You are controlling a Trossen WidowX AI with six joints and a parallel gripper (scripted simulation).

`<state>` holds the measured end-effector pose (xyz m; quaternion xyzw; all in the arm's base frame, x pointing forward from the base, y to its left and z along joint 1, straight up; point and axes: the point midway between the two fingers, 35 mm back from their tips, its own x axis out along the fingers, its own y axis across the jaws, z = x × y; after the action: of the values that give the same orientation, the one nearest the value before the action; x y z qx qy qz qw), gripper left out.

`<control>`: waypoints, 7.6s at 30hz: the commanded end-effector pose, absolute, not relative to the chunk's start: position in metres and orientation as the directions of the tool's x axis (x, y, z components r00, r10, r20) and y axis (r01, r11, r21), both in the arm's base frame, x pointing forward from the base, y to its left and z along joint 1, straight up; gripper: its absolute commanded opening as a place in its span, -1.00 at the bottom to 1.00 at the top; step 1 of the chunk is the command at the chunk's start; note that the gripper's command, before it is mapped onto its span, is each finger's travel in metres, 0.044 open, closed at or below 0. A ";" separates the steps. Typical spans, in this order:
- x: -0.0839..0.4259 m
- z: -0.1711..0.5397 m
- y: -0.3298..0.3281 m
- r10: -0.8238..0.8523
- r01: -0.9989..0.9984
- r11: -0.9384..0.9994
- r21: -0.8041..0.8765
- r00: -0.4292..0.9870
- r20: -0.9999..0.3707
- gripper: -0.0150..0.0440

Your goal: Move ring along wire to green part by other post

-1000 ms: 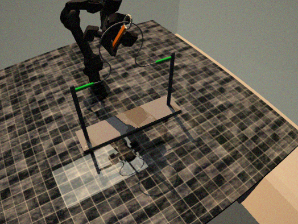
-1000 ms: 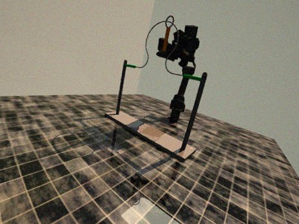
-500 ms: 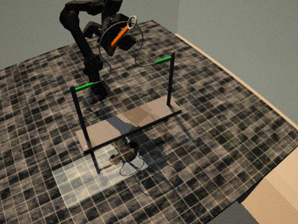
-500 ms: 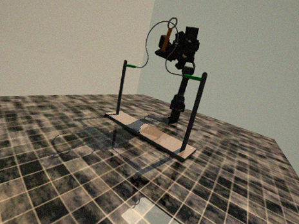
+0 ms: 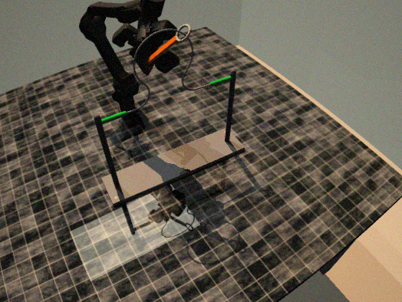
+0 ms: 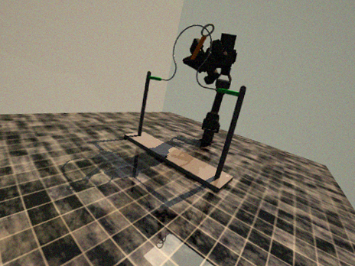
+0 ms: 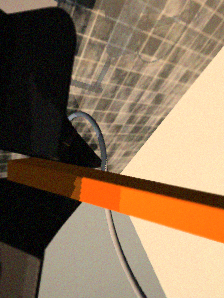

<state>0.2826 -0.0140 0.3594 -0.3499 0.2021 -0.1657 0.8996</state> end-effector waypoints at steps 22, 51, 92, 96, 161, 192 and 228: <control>0.282 0.369 -0.023 -0.503 0.148 0.437 -0.887 0.858 -0.104 -1.00; 0.281 0.383 -0.028 -0.512 0.132 0.070 -0.989 0.856 0.078 -1.00; 0.281 0.404 -0.025 -0.412 0.107 -0.450 -0.887 0.856 0.312 -1.00; 0.281 0.405 -0.025 -0.398 0.104 -0.490 -0.865 0.856 0.329 -1.00; 0.273 0.254 -0.040 -0.579 0.138 0.323 -0.936 0.811 -0.080 -1.00; 0.278 0.174 0.039 -0.363 0.155 0.881 -0.448 0.828 -0.427 -1.00; 0.282 0.162 0.120 -0.156 0.154 0.987 -0.048 0.841 -0.518 -1.00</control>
<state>0.2819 0.1170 0.1619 -0.0052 0.2703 -0.0800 0.9594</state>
